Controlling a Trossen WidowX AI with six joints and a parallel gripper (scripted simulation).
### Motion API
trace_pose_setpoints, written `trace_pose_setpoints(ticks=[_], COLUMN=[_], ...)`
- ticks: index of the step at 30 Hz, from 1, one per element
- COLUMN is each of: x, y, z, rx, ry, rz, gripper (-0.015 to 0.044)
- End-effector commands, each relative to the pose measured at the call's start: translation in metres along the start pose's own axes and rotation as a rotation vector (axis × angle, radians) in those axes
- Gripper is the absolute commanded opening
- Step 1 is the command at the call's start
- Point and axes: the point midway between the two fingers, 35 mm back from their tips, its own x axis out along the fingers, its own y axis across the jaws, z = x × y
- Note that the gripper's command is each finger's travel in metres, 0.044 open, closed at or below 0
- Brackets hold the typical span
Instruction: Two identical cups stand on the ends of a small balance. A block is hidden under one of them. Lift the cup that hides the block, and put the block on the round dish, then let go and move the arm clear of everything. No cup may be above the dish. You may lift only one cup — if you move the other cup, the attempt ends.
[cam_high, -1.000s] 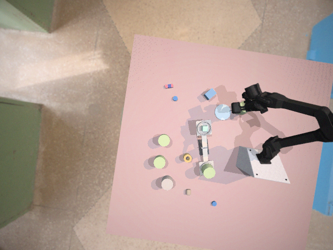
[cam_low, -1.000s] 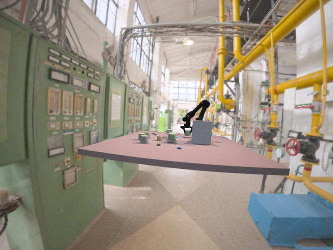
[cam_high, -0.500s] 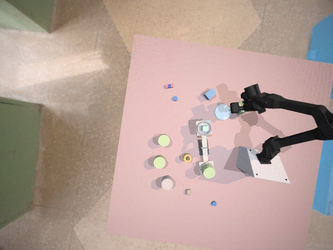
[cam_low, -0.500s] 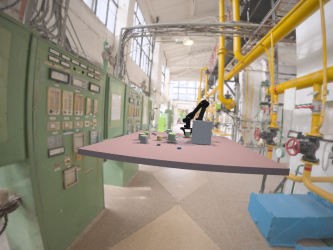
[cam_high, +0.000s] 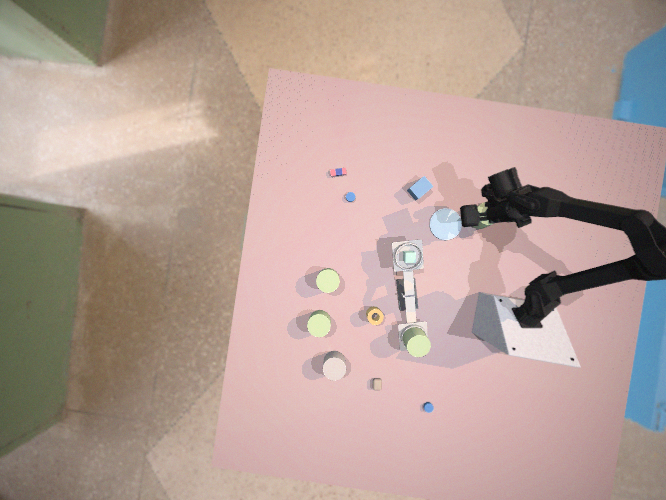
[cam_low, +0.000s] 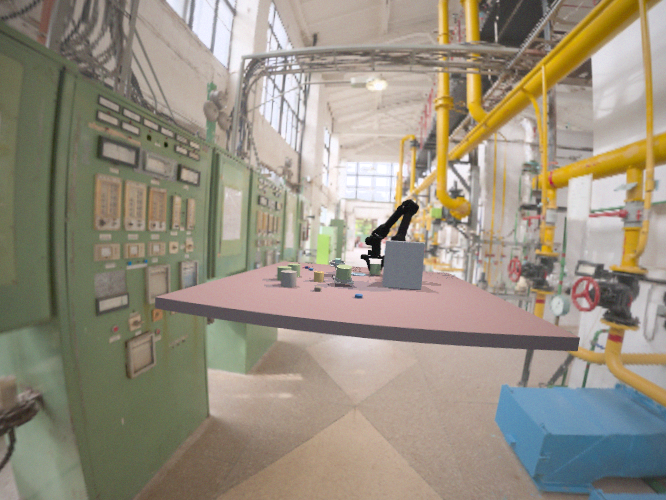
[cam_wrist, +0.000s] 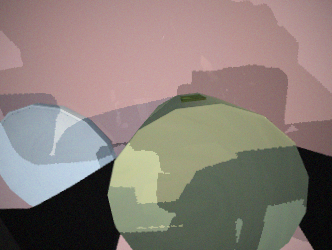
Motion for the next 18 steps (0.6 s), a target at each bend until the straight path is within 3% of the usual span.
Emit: trace_pose_setpoints(ticks=[1,5,10,16,18], x=[-0.009,-0.052,-0.054,-0.066,-0.066], y=[0.001,0.000,0.000,0.028,0.036], z=[0.001,0.000,0.000,0.013,0.012], rx=[0.003,0.001,0.001,-0.066,-0.057], ry=[0.000,0.000,0.000,-0.032,-0.019], rz=[0.000,0.005,0.005,0.067,0.070], gripper=[0.0440,0.0440,0.0440,0.0282,0.0260])
